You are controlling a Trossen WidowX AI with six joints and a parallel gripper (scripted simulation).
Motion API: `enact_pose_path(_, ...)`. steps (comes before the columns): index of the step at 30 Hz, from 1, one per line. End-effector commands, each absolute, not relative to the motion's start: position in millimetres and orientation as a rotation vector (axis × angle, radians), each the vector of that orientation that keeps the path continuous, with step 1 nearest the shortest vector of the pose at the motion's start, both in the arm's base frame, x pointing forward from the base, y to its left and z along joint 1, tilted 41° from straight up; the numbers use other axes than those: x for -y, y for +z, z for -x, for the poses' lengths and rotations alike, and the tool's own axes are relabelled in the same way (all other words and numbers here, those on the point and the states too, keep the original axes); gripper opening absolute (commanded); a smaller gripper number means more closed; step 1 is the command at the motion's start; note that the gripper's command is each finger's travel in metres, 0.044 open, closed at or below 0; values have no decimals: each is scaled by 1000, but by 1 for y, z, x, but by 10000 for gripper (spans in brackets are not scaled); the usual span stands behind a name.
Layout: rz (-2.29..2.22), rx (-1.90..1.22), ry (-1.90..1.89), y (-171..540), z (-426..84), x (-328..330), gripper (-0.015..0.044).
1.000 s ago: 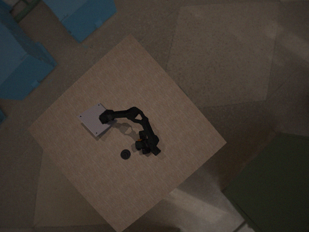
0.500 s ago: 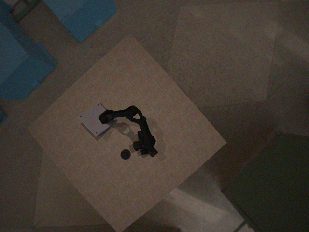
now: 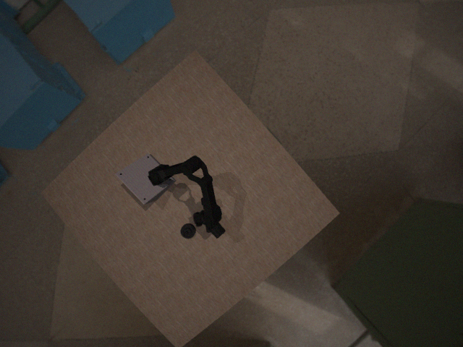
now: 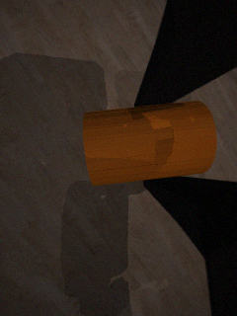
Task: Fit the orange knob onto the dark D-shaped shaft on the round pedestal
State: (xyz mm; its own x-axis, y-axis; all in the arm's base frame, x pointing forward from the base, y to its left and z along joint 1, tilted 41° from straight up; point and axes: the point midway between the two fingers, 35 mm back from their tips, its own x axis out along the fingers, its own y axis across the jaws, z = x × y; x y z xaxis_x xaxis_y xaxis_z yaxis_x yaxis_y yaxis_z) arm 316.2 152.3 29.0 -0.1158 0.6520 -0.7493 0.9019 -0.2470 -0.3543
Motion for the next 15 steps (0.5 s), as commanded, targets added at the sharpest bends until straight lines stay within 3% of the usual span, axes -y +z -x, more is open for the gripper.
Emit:
enact_pose_path(1,-1944,-1761,-1236,28,-315,-148,181)
enact_pose_path(15,-2154,-1859,-1055,23,-309,-136,181)
